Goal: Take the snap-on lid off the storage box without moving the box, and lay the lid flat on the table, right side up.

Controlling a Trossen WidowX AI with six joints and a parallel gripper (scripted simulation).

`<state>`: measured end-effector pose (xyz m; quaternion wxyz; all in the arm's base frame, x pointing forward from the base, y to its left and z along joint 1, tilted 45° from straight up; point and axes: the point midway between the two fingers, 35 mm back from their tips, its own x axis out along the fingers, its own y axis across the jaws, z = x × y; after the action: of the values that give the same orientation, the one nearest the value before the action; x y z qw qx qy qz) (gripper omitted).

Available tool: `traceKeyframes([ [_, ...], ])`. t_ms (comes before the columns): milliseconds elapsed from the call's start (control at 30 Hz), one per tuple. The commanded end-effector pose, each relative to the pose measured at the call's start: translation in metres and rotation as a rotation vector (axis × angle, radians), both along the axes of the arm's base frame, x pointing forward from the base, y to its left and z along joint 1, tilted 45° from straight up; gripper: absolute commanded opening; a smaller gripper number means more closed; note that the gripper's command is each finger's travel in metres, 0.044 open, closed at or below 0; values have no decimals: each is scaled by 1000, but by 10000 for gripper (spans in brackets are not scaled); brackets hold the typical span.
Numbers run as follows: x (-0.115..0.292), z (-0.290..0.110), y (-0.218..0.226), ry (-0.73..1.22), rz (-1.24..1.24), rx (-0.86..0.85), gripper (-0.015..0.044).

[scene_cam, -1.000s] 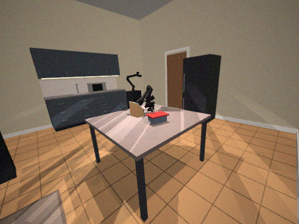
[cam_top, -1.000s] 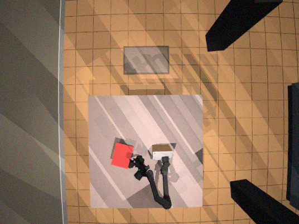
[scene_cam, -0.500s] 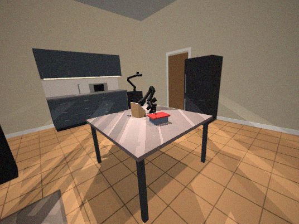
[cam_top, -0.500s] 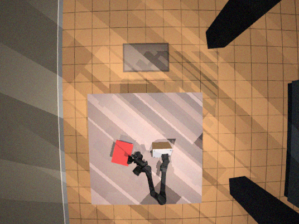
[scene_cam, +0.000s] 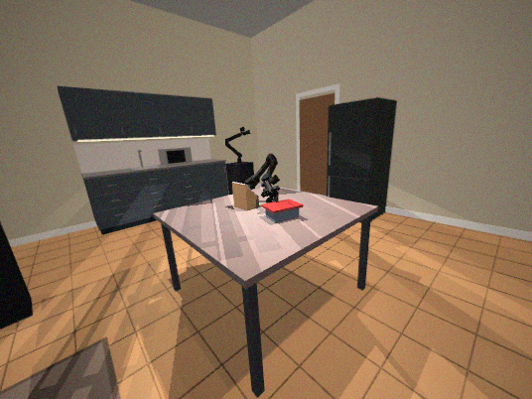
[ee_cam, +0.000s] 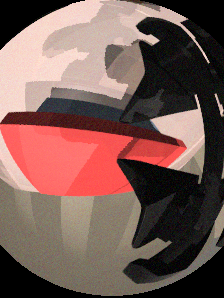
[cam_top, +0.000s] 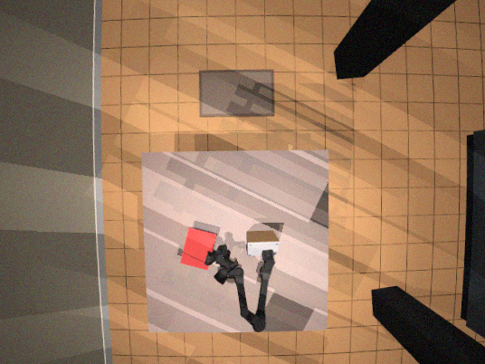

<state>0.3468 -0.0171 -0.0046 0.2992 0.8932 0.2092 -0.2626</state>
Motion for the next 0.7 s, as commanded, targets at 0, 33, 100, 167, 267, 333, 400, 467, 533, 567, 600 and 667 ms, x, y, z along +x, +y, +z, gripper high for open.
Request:
traceKeyframes([
  [0, 1, 0, -1, 0, -8, 1, 155],
  [33, 1, 0, -1, 0, -8, 1, 149],
  [100, 1, 0, -1, 0, -8, 1, 135],
  [167, 1, 0, -1, 0, -8, 1, 122],
  [267, 1, 0, -1, 0, -8, 1, 43],
  [333, 1, 0, -1, 0, -8, 1, 0],
  [400, 1, 1, -1, -1, -4, -1, 0],
  [467, 0, 1, -1, -1, -4, -1, 0],
  [533, 0, 1, -1, -1, -4, -1, 0],
  [567, 0, 1, -1, -1, -4, -1, 0],
  [600, 0, 1, -2, -1, -4, -1, 0],
  [667, 0, 2, -2, -1, -4, -1, 0],
])
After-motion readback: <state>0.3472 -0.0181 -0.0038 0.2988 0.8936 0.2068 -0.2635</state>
